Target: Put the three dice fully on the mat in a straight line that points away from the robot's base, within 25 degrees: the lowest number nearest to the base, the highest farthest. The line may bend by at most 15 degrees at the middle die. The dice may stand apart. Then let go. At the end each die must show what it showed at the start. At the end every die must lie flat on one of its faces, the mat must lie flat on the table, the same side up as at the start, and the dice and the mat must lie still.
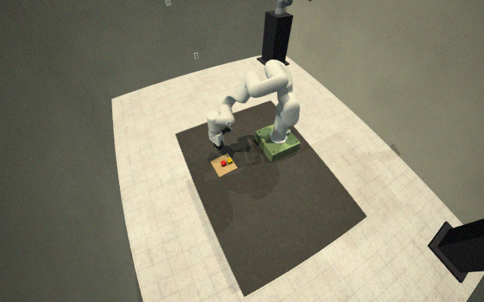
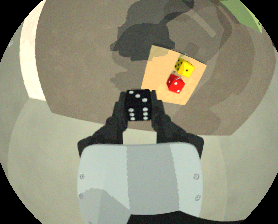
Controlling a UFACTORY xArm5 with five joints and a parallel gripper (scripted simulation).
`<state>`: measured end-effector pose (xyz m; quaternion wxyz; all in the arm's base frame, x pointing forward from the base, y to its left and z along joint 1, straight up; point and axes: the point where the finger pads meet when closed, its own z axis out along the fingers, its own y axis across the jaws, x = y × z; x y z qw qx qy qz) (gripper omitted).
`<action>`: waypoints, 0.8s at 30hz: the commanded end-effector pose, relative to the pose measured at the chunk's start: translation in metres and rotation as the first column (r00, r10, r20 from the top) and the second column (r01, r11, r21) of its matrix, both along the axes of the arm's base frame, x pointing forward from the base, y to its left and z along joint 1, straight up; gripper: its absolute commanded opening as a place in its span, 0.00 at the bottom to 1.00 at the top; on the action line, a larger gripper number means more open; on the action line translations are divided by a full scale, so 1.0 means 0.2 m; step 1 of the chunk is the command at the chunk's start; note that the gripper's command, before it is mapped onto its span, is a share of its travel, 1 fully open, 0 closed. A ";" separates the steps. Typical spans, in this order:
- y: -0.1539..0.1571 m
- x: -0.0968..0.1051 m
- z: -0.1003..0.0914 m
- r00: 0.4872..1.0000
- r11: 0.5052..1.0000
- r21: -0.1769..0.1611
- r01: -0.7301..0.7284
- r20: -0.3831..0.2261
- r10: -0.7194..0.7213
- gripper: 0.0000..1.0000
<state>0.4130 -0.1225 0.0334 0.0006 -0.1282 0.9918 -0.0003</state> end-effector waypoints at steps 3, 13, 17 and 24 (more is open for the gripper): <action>0.02 0.03 0.01 0.972 0.972 0.000 0.235 0.003 -0.235 0.27; 0.05 0.05 0.01 0.863 0.863 0.002 0.506 0.003 -0.506 0.27; 0.06 0.06 0.01 0.800 0.800 0.002 0.600 0.003 -0.600 0.27; 0.09 0.08 0.01 0.652 0.652 0.003 0.758 0.002 -0.758 0.27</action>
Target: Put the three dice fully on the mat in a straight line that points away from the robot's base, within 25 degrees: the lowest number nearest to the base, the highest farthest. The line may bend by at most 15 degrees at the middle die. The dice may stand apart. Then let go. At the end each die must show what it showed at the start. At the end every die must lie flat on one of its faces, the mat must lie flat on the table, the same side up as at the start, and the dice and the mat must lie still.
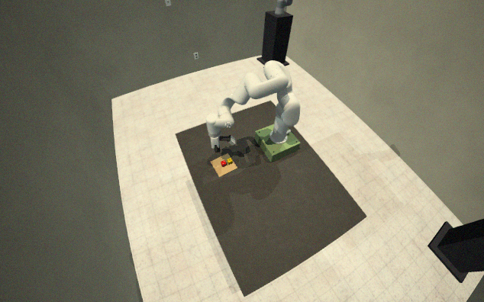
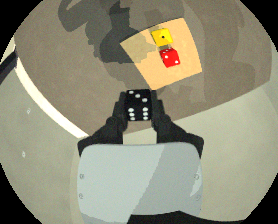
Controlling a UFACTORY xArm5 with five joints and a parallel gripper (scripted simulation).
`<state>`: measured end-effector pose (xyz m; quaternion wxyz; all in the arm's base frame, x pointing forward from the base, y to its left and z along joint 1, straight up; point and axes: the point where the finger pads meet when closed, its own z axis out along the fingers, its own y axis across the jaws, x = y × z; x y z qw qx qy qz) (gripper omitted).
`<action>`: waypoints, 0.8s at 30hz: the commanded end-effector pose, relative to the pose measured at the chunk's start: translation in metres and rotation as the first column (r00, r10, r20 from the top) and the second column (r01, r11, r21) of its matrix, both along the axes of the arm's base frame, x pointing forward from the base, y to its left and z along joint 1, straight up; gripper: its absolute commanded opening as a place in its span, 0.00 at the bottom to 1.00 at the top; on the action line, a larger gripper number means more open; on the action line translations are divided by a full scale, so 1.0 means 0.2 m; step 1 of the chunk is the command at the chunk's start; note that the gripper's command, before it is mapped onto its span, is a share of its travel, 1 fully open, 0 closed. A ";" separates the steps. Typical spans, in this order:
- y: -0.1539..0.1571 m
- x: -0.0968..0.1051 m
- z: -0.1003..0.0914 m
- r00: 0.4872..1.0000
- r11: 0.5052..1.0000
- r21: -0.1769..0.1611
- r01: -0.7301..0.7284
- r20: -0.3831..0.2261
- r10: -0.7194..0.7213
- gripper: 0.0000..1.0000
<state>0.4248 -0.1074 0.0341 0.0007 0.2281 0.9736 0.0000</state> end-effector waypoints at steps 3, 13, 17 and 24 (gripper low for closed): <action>0.02 0.02 0.01 0.979 0.979 0.000 0.203 0.003 -0.203 0.27; 0.05 0.05 0.01 0.866 0.866 0.002 0.500 0.003 -0.500 0.27; 0.07 0.06 0.01 0.798 0.798 0.002 0.603 0.002 -0.603 0.27; 0.09 0.07 0.01 0.664 0.664 0.003 0.748 0.002 -0.748 0.27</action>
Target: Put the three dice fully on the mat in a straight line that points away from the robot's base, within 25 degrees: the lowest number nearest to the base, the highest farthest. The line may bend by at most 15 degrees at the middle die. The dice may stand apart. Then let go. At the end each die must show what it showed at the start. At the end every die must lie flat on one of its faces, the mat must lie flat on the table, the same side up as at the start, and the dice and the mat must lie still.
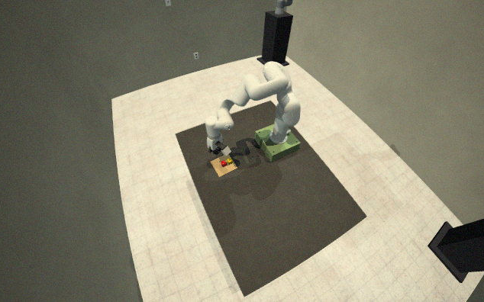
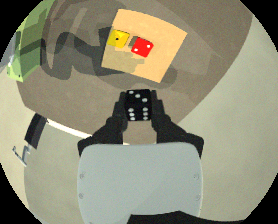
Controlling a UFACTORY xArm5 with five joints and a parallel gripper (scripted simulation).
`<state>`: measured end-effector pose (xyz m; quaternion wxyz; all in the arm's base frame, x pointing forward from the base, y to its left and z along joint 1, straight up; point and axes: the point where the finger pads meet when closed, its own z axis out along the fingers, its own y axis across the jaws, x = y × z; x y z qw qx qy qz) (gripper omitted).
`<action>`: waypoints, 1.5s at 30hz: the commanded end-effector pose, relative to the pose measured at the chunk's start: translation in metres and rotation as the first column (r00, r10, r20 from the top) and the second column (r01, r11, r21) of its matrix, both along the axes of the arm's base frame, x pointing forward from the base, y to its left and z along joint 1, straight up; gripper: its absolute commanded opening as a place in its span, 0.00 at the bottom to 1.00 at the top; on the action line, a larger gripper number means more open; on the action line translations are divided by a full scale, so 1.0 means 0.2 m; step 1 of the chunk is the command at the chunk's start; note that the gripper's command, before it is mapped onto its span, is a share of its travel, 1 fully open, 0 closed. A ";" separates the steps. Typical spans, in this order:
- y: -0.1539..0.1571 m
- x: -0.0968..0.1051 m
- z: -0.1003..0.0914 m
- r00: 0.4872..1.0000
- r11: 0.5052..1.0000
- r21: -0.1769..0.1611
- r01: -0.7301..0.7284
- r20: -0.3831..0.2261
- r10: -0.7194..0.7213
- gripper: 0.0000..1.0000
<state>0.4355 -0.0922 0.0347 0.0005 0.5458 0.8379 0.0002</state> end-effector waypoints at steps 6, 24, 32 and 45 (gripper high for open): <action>0.04 0.03 0.01 0.947 0.947 0.001 0.320 0.003 -0.320 0.27; 0.10 0.07 0.01 0.652 0.652 0.003 0.758 0.002 -0.758 0.27; 0.12 0.08 0.01 0.474 0.474 0.004 0.880 0.001 -0.880 0.27; 0.17 0.11 0.01 0.084 0.084 0.004 0.996 0.000 -0.996 0.27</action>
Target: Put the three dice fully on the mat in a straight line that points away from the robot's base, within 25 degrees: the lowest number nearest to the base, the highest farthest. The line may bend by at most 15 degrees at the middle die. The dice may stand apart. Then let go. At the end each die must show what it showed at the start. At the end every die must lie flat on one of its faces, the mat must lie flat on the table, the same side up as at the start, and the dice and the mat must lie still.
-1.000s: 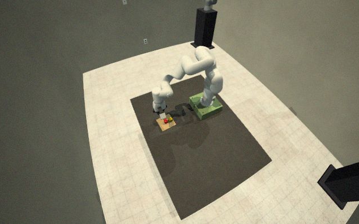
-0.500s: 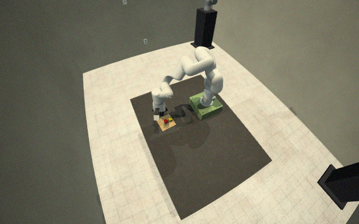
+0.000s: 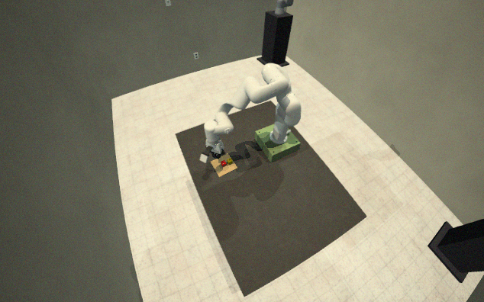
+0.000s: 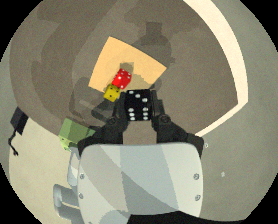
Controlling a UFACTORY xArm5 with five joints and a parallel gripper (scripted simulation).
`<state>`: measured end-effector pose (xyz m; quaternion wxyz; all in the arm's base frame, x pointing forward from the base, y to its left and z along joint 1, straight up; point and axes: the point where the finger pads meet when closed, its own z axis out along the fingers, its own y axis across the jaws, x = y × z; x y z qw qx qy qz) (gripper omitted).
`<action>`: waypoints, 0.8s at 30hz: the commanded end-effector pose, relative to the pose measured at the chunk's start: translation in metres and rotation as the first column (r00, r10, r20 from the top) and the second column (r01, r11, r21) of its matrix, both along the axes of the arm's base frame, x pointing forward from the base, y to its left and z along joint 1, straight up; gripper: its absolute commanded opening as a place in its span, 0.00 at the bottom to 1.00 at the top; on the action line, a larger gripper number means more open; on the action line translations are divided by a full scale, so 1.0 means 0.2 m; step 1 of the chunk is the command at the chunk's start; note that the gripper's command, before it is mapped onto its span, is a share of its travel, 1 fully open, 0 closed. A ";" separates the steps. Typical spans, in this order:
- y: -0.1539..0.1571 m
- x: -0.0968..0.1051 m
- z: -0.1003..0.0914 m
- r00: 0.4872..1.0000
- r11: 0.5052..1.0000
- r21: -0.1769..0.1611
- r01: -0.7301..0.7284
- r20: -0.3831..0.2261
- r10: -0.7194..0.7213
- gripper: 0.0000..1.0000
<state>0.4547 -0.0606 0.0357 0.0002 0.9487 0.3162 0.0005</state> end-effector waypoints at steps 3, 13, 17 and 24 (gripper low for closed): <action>0.02 0.02 0.01 0.988 0.988 0.000 0.157 0.003 -0.157 0.27; 0.06 0.04 0.01 0.882 0.882 0.002 0.472 0.003 -0.472 0.27; 0.07 0.04 0.01 0.831 0.831 0.002 0.556 0.003 -0.556 0.27; 0.08 0.05 0.01 0.782 0.782 0.002 0.623 0.002 -0.623 0.27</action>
